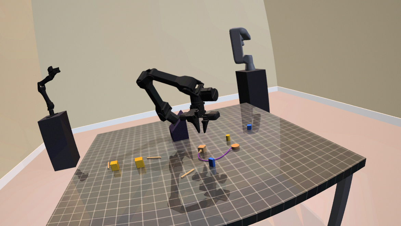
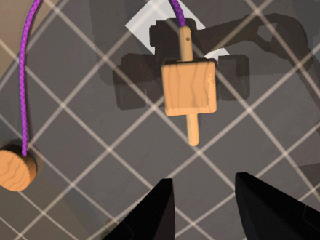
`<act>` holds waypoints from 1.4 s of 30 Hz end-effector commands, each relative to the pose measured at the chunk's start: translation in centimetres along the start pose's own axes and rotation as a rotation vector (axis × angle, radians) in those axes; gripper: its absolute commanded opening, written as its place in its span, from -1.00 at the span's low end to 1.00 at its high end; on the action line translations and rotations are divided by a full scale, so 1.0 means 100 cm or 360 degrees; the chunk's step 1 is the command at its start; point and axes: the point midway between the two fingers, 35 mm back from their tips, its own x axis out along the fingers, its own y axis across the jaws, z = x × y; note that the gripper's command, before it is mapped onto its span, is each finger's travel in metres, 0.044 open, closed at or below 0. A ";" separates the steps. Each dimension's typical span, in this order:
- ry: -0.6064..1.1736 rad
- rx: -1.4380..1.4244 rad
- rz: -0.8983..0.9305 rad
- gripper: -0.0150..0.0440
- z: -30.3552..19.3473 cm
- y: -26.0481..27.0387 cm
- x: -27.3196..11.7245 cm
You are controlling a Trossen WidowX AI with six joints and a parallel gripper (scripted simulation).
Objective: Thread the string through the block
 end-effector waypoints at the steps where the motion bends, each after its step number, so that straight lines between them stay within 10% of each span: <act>1: 0.0006 0.0015 0.0001 -0.07 -0.001 0.001 0.003; 42: 0.0002 0.0016 -0.0002 -0.07 0.000 0.000 0.071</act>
